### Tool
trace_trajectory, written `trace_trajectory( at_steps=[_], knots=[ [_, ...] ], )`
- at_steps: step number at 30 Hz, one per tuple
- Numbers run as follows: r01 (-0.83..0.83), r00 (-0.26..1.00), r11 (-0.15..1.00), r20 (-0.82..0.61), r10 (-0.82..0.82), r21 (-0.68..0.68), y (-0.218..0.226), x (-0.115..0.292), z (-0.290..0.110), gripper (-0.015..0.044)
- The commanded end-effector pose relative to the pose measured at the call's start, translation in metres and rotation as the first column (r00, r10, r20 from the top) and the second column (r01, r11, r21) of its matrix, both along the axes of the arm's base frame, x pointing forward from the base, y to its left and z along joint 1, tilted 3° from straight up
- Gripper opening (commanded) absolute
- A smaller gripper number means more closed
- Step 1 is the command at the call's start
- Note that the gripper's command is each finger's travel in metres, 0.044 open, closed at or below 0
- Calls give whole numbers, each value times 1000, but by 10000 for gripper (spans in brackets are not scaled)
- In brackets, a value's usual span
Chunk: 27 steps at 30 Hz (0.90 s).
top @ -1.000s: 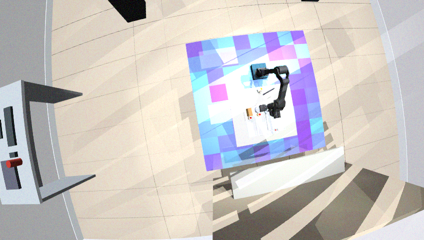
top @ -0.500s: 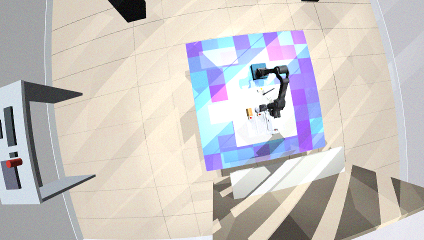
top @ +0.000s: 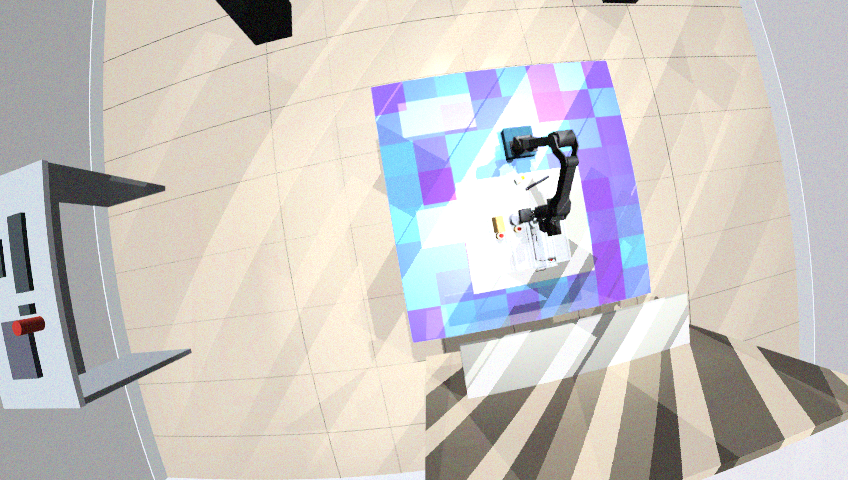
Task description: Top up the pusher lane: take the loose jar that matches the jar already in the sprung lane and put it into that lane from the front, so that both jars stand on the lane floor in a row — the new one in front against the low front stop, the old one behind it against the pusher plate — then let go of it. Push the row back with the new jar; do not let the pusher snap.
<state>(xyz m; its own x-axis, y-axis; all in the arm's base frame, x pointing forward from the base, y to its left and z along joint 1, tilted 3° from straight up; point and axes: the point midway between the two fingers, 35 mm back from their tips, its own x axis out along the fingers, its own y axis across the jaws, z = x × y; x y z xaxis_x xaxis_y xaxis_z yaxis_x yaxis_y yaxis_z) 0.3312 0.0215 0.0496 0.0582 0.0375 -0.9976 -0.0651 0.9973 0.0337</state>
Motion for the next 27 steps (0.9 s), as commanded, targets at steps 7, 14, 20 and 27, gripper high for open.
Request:
trace_trajectory(
  at_steps=[7, 14, 20, 27],
  knots=[
    [3, 1000, 1000, 7, -3, -2, 0, -1, 0, 0],
    [3, 1000, 1000, 6, -3, -2, 0, -2, 0, 0],
    [3, 1000, 1000, 6, -3, -2, -1, -3, 0, 0],
    [3, 1000, 1000, 6, -3, -2, -1, -4, 0, 0]
  ],
)
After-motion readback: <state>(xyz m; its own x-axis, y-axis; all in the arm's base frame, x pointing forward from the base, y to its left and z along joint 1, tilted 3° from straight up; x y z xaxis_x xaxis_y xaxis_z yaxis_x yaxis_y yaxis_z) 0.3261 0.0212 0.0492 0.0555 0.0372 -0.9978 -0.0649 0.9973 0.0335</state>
